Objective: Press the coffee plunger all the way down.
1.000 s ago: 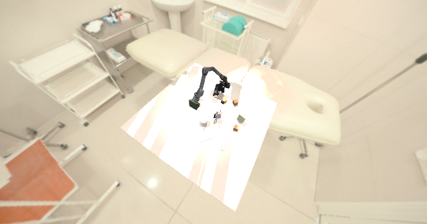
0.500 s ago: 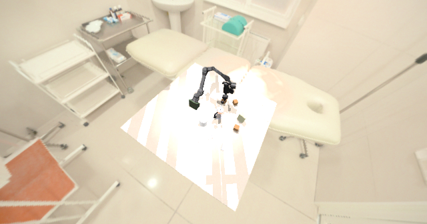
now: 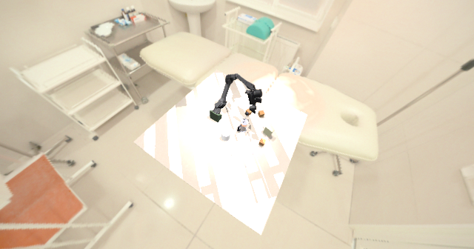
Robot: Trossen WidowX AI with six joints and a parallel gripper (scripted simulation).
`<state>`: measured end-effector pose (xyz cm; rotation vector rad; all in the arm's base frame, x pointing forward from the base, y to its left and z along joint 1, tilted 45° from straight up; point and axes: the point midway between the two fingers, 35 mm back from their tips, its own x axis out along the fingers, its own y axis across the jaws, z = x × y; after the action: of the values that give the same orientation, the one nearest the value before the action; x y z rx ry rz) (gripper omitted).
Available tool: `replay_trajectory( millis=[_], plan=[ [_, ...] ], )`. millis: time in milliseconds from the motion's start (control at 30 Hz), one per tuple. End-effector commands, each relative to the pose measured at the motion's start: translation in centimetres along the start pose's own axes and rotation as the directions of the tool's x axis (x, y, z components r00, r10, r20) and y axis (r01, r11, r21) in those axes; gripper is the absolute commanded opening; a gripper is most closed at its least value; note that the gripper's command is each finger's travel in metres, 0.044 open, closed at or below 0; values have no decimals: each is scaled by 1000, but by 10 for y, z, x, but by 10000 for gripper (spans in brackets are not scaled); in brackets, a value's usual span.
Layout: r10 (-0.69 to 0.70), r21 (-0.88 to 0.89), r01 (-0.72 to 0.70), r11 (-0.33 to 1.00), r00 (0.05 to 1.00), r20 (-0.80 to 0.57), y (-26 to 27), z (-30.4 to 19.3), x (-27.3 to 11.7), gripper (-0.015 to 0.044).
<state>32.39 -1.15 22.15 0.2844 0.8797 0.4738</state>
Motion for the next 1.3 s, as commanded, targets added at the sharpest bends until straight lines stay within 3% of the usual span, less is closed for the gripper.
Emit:
replay_trajectory(
  millis=[0, 400, 933, 1267],
  plan=[
    [-5, -27, 6, 1000, 1000, 30, -5, 4, -5, 440],
    [-31, 34, 27, 999, 990, 140, -53, -1, -44, 440],
    [-81, 94, 64, 994, 979, 188, -91, -18, -66, 440],
    [-54, 331, -135, 934, 861, 505, -132, -61, -141, 440]
  ],
)
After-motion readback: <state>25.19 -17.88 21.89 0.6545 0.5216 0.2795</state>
